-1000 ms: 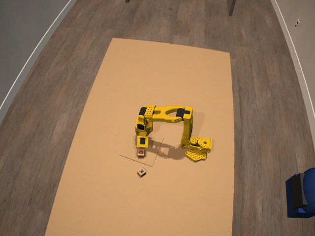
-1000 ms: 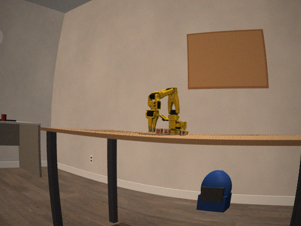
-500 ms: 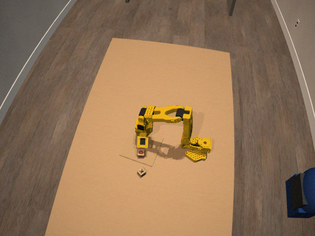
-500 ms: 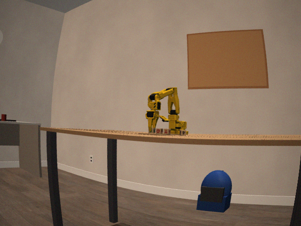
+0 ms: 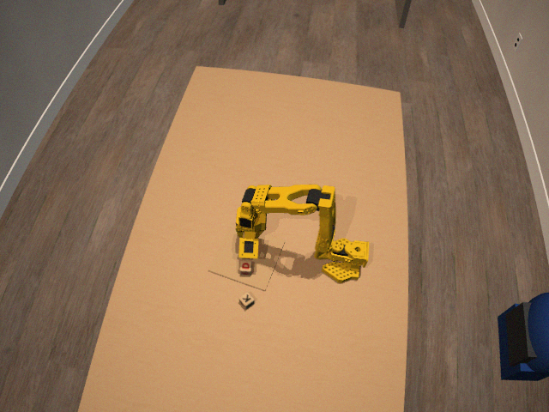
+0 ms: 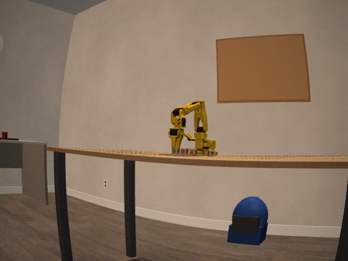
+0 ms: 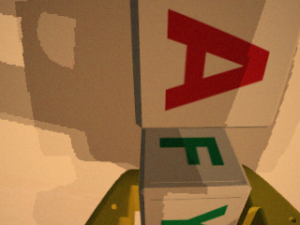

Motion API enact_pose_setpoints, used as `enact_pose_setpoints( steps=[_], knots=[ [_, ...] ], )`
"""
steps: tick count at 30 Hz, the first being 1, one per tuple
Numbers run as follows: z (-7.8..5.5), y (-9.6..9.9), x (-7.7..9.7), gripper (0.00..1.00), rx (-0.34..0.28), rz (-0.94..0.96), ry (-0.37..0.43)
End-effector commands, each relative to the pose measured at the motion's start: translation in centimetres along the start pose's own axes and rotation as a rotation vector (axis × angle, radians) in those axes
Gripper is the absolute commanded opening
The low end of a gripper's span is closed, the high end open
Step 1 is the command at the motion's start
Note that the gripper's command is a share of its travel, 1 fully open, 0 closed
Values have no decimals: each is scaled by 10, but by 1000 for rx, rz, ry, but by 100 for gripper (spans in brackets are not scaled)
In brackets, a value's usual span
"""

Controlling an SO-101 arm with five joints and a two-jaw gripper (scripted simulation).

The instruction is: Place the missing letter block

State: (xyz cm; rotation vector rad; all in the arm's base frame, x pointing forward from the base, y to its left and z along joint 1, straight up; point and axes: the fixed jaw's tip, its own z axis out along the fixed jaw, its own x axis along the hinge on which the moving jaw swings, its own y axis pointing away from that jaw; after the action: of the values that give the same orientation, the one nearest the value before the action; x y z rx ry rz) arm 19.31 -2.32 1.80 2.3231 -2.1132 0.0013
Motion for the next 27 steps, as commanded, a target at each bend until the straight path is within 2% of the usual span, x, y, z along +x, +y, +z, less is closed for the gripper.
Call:
enact_pose_setpoints(
  steps=[1,8,27],
  knots=[
    [-14,-12,4,14,92,0,18],
    [-14,-12,4,17,92,0,18],
    [-14,-12,4,32,92,0,18]
  ],
)
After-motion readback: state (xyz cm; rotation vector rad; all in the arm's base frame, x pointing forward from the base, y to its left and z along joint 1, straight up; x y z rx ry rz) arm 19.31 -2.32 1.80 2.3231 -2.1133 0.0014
